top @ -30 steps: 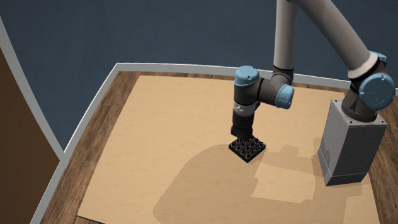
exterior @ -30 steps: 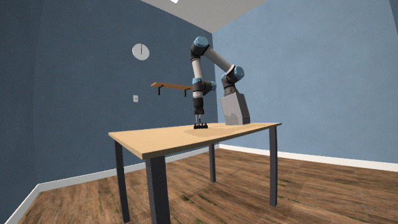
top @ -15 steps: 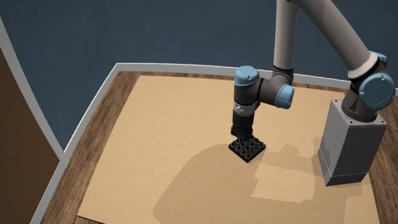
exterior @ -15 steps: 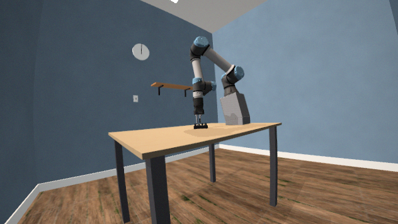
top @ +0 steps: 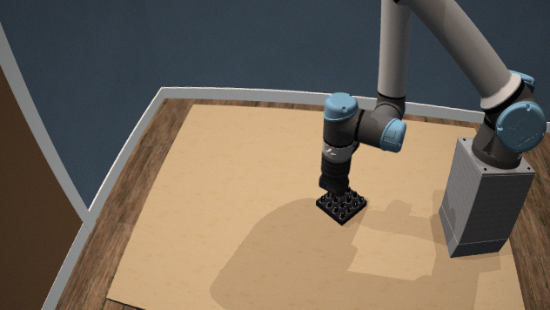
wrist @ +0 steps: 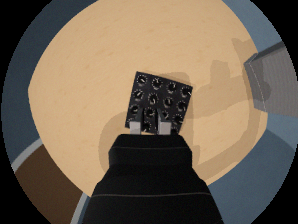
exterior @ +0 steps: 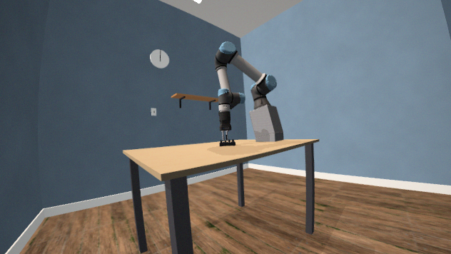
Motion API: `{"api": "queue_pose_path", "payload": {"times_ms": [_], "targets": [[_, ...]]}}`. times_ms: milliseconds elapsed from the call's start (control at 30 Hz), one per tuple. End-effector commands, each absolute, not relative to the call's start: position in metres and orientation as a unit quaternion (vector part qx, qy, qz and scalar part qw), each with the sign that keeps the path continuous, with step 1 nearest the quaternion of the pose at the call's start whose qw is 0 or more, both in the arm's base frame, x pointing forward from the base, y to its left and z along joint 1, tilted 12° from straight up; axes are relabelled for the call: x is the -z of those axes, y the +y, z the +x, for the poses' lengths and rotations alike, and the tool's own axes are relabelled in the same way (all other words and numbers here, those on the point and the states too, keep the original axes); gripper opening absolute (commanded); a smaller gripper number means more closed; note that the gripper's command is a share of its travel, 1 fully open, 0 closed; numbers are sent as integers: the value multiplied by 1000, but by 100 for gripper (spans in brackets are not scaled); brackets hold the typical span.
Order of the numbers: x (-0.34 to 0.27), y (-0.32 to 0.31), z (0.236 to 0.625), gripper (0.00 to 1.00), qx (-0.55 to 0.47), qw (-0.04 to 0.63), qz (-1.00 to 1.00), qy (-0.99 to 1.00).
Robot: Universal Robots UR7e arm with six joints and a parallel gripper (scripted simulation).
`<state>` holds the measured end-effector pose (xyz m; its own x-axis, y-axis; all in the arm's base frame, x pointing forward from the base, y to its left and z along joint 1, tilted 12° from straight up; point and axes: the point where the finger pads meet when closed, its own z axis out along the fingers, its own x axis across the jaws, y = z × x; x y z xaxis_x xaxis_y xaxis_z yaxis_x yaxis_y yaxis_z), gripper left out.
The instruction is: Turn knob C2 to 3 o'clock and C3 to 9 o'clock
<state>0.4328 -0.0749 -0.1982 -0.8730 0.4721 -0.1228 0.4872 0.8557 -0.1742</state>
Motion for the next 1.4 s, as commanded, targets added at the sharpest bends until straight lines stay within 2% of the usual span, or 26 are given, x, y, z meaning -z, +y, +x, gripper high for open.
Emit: {"api": "queue_pose_path", "payload": {"times_ms": [0,1367], "targets": [[202,-76,433,46,100,38,249,963],[207,-77,433,46,100,38,249,963]]}}
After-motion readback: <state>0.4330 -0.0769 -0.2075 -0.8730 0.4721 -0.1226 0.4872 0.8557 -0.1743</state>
